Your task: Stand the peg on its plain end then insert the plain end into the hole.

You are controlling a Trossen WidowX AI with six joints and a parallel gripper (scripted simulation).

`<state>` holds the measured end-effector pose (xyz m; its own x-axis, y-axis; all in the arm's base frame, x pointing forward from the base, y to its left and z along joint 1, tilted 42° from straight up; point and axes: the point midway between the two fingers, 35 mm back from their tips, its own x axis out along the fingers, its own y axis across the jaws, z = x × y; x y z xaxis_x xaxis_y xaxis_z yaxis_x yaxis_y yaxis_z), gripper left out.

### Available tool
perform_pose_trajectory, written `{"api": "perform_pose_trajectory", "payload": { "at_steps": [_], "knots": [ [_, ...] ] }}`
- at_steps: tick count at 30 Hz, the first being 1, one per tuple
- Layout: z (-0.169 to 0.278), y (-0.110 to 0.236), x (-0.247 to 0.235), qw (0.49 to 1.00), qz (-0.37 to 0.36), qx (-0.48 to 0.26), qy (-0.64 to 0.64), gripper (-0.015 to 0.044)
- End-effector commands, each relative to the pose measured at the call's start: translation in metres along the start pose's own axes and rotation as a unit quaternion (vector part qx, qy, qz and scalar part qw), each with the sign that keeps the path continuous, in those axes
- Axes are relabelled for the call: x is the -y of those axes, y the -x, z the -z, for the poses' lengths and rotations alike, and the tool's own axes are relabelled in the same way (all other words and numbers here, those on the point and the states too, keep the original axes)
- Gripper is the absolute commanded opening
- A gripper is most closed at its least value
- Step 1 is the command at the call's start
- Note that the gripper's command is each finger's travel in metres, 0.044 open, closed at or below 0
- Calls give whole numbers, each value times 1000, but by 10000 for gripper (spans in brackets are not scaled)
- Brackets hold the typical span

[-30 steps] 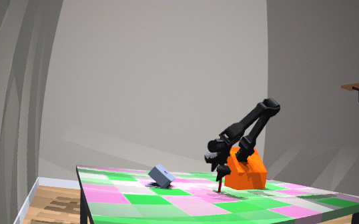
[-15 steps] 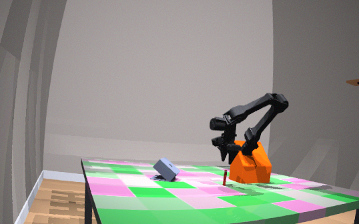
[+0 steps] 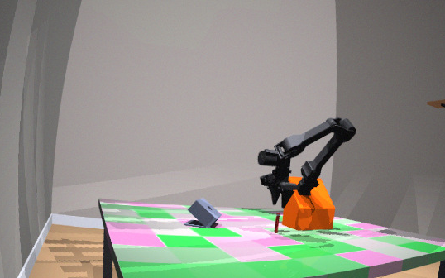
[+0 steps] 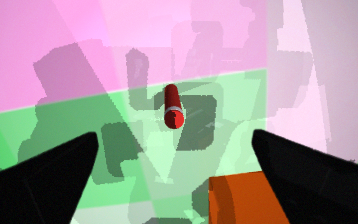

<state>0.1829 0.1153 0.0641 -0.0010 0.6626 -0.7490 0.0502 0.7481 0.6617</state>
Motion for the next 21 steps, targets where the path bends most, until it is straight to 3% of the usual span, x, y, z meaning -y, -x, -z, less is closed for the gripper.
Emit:
{"api": "perform_pose_trajectory", "payload": {
  "at_steps": [1, 21],
  "knots": [
    [2, -8, 0, 1000, -2, -3, -4, 440],
    [-1, -37, 1, 1000, 0, -3, -4, 440]
  ]
}}
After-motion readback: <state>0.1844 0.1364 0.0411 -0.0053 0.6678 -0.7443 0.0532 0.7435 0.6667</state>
